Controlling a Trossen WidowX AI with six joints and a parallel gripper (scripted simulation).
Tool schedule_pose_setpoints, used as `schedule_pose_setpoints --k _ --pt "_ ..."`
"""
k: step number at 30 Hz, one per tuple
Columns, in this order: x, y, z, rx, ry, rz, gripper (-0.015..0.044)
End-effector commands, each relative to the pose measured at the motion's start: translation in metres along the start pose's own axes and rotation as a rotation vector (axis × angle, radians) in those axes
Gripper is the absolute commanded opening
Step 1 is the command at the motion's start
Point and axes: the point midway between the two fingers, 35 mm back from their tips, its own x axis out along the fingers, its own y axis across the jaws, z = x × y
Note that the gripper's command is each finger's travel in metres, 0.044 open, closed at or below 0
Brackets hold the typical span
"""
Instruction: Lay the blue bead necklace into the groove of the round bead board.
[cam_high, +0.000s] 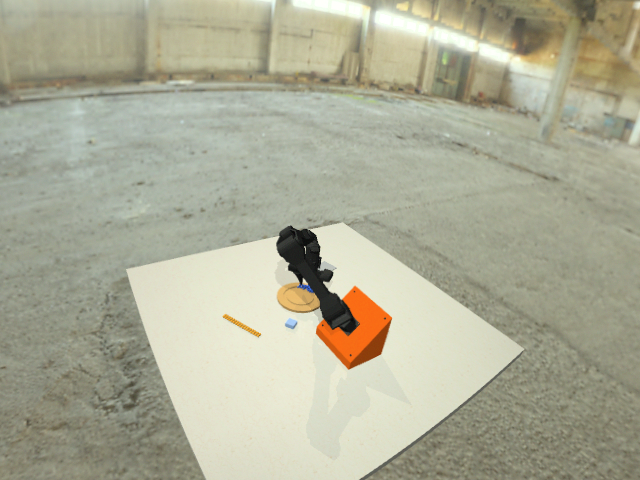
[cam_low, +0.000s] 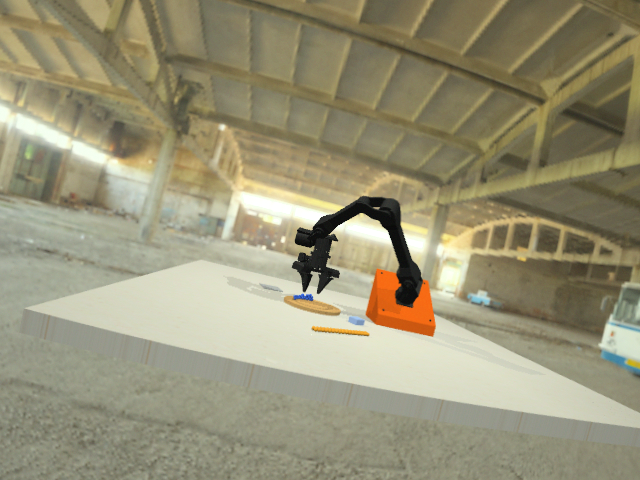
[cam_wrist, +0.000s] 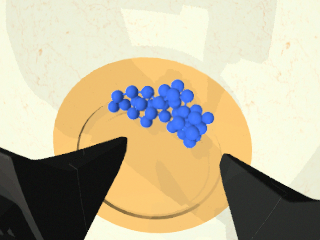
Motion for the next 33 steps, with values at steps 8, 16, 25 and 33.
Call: schedule_pose_setpoints --k 8,16,25,33 --pt "-0.020 -0.010 0.020 -1.067 0.001 -0.006 0.0310" --pt "-0.021 -0.010 0.021 -1.125 0.001 -0.006 0.0310" --pt "-0.017 -0.010 0.021 -1.125 0.001 -0.006 0.0310" --pt "-0.014 -0.008 0.023 -1.133 -0.015 -0.008 0.0310"
